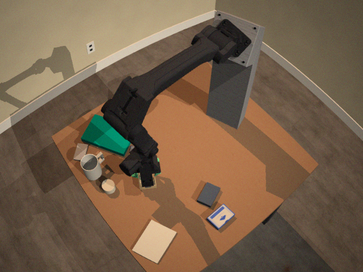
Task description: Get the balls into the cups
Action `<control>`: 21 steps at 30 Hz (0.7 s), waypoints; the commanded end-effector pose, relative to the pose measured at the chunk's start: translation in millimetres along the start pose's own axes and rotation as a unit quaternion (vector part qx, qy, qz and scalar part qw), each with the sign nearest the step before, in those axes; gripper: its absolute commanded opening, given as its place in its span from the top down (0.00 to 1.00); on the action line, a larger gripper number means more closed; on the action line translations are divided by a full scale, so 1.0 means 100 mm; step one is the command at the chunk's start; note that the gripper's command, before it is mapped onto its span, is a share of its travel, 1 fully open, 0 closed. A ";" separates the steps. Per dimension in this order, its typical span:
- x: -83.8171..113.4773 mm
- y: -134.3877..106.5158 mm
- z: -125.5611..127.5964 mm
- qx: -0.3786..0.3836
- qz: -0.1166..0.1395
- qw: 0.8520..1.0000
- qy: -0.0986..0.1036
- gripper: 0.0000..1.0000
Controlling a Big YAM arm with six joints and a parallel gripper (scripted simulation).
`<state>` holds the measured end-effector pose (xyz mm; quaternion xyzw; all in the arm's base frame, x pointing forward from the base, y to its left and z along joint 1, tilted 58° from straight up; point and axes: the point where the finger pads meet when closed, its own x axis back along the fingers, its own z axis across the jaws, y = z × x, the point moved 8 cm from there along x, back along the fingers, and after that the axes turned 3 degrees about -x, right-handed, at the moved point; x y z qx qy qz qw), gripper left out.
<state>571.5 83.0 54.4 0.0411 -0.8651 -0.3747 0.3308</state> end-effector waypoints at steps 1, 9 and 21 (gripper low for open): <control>-0.02 0.07 0.00 -0.001 -0.008 1.000 -0.003 0.32; -0.02 0.07 0.00 0.000 -0.008 1.000 -0.003 0.15; -0.02 0.07 0.00 0.000 -0.008 1.000 -0.003 0.15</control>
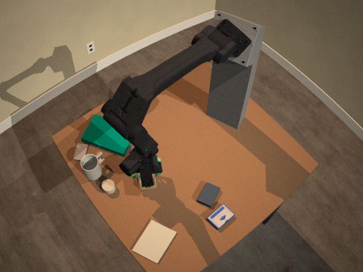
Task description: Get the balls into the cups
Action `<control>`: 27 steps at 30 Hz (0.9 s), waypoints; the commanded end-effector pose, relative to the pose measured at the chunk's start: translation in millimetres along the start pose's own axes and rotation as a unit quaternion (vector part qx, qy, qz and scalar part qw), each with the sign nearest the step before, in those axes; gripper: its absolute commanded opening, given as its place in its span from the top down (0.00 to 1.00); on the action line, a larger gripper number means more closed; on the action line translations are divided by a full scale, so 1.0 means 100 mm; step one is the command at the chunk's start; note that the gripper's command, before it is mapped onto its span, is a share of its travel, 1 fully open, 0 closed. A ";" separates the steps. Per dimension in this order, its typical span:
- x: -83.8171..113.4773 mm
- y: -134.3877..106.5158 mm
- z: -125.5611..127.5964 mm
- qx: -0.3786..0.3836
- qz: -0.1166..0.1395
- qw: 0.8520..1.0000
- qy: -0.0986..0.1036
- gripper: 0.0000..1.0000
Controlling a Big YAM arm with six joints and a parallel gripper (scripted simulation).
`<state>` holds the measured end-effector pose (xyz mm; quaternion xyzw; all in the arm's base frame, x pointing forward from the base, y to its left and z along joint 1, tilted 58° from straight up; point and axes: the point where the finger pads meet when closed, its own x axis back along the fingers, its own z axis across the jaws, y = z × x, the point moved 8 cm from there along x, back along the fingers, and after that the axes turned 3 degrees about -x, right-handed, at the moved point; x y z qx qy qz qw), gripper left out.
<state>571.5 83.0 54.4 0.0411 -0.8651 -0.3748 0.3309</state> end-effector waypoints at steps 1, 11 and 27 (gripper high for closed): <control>-0.02 0.07 0.00 0.000 -0.008 1.000 -0.003 0.15; -0.02 0.07 0.00 0.000 -0.008 1.000 -0.003 0.15; 0.12 0.05 -0.01 -0.001 -0.006 1.000 -0.004 0.15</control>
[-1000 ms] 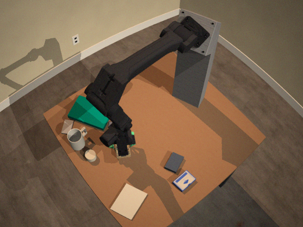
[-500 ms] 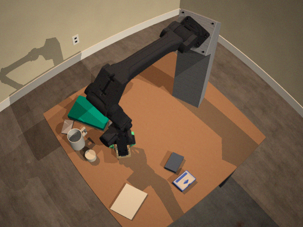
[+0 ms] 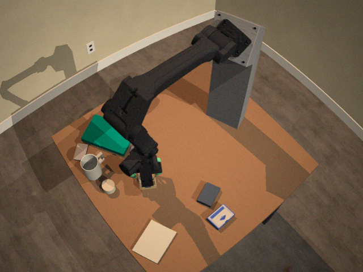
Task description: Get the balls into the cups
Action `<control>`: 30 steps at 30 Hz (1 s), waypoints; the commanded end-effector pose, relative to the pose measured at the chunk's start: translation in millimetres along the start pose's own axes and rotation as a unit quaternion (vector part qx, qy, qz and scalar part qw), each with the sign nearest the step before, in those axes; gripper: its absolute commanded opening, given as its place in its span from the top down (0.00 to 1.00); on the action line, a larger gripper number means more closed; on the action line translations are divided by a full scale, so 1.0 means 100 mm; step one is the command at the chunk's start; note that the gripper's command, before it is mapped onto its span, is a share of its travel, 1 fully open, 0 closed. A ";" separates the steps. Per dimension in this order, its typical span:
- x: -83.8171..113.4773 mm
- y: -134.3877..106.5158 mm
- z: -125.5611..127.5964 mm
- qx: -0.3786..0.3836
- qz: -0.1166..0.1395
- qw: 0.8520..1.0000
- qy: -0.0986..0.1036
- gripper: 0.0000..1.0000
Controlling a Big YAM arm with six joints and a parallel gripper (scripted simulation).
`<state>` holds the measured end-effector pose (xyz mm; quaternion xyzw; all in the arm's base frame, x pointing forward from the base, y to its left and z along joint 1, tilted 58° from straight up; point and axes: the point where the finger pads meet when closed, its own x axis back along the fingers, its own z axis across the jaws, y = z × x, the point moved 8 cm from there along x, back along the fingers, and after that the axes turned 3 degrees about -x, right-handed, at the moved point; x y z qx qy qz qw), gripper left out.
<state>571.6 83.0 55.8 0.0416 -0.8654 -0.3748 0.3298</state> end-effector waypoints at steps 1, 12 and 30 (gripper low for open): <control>0.12 0.04 0.00 -0.001 -0.005 1.000 -0.004 0.15; 0.36 -0.04 -0.04 0.000 0.004 1.000 -0.003 0.15; 0.82 -0.04 -0.03 0.000 0.003 1.000 -0.003 0.15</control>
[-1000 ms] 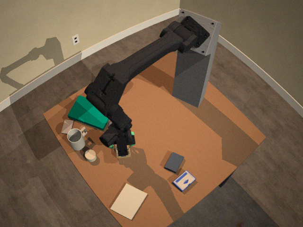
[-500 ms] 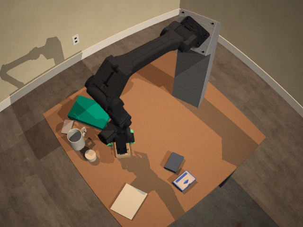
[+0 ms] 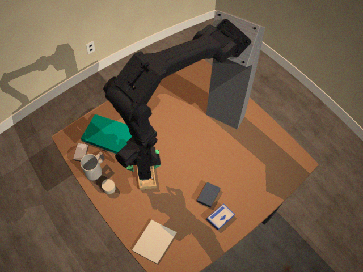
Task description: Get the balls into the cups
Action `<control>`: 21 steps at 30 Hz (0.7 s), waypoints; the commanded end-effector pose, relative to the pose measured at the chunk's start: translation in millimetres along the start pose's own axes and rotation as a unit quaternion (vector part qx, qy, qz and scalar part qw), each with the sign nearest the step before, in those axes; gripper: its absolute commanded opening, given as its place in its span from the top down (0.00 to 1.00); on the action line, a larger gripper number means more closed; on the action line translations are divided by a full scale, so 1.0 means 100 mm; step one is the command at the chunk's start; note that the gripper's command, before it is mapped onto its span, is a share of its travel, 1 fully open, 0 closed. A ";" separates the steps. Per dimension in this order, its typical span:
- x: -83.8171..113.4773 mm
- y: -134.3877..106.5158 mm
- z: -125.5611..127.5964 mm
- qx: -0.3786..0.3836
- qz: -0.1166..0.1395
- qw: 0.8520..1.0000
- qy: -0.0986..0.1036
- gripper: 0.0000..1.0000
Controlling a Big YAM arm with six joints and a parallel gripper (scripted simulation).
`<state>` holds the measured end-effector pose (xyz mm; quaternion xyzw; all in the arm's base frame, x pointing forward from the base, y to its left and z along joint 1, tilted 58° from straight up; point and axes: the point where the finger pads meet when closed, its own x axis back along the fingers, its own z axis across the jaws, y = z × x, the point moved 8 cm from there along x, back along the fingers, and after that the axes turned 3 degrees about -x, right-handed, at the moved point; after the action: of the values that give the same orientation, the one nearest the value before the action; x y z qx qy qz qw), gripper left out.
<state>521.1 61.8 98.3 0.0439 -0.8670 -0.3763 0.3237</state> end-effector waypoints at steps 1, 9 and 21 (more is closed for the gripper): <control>0.14 -0.07 0.03 0.001 0.007 1.000 0.003 0.15; 0.19 -0.09 0.03 -0.001 0.008 1.000 0.003 0.15; 0.16 -0.12 0.06 -0.002 0.011 1.000 0.007 0.15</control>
<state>512.7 59.9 100.3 0.0432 -0.8662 -0.3758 0.3264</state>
